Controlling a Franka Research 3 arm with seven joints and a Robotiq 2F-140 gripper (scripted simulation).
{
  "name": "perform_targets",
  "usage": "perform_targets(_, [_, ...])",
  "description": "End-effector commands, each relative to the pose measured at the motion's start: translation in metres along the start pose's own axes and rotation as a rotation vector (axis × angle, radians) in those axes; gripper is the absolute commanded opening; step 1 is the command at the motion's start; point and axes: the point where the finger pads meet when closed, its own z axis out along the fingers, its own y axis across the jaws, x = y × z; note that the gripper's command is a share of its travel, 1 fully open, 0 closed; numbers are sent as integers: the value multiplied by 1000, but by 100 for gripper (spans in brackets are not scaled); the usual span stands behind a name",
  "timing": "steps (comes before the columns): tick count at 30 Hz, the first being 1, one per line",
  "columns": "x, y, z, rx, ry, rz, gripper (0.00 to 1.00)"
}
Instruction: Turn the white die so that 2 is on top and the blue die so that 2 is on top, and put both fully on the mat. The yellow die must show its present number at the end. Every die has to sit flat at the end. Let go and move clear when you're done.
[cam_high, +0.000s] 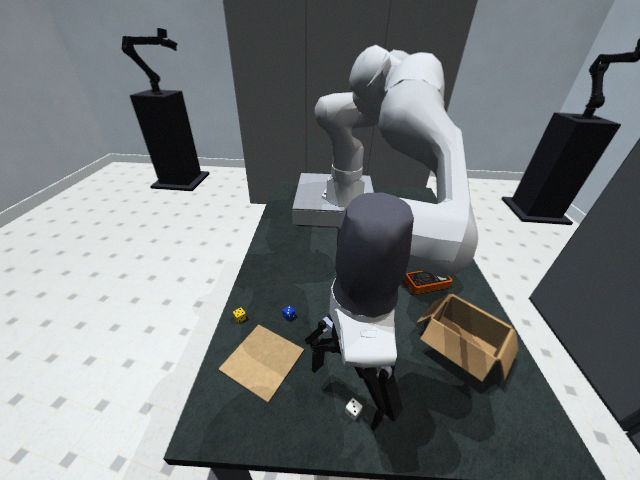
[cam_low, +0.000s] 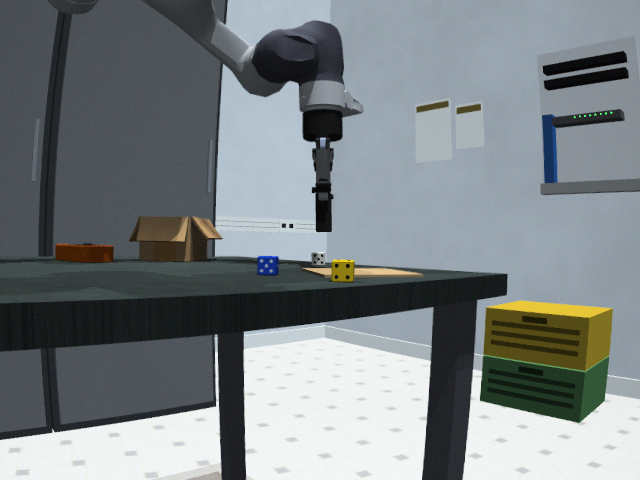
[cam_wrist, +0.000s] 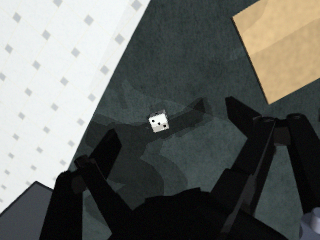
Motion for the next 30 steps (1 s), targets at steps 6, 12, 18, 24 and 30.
perform_targets(6, [-5, -2, 3, -13, -31, 58, 100])
perform_targets(12, [-5, -3, 3, -13, -31, 58, 100])
perform_targets(18, [-5, -3, 3, -13, -31, 58, 100])
perform_targets(24, [-5, -3, 3, -13, -31, 58, 100])
perform_targets(30, [-5, -3, 3, -13, -31, 58, 100])
